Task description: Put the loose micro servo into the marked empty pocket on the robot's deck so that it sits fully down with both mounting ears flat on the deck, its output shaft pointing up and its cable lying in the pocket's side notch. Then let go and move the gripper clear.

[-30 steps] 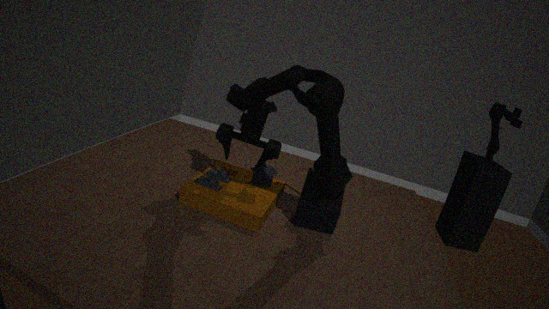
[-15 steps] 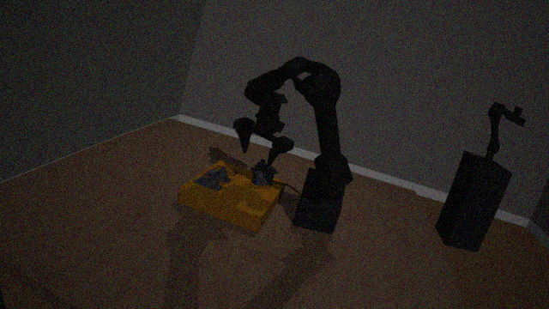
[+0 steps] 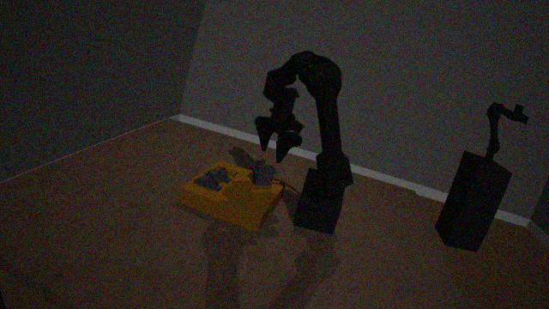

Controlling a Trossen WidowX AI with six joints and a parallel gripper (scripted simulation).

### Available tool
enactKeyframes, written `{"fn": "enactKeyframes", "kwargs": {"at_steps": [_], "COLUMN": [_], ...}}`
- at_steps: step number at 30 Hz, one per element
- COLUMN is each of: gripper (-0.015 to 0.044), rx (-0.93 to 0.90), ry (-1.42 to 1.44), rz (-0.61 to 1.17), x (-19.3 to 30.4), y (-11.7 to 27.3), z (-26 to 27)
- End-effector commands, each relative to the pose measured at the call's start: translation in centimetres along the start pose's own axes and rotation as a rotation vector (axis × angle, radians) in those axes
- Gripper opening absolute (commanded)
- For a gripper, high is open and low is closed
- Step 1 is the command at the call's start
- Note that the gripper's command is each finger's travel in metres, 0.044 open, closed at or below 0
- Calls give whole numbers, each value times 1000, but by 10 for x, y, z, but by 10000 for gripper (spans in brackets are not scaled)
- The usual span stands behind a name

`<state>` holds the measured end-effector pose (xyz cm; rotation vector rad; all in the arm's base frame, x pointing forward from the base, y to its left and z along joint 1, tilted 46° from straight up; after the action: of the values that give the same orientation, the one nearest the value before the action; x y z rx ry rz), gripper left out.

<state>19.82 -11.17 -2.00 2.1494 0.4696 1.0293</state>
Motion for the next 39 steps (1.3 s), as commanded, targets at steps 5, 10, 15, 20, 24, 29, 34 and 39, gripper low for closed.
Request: {"fn": "enactKeyframes", "kwargs": {"at_steps": [5,10,15,20,24,29,34,39], "gripper": [440,440,440,440,440,414,282,151], "rx": [11,12,12,12,12,12,12,12], "ry": [-65,-65,-65,-65,-65,-65,-65,-65], "rz": [11,12,12,13,13,13,13,13], "x": [-5,-5,-5,-5,-4,-4,-4,-4], "y": [0,-22,-25,-33,-39,-43,-43,-43], "z": [-1,-2,-2,-2,-2,-2,-2,-2]}}
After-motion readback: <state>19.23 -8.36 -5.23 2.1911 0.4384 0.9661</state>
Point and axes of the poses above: the point midway between the two fingers, 35 mm back from their tips, its own y axis back along the fingers, its own z axis across the jaws, x = y × z, the point moved 1 cm from there along y, back along the fingers, and after that the axes turned 12 degrees about y, right-handed, at the moved point
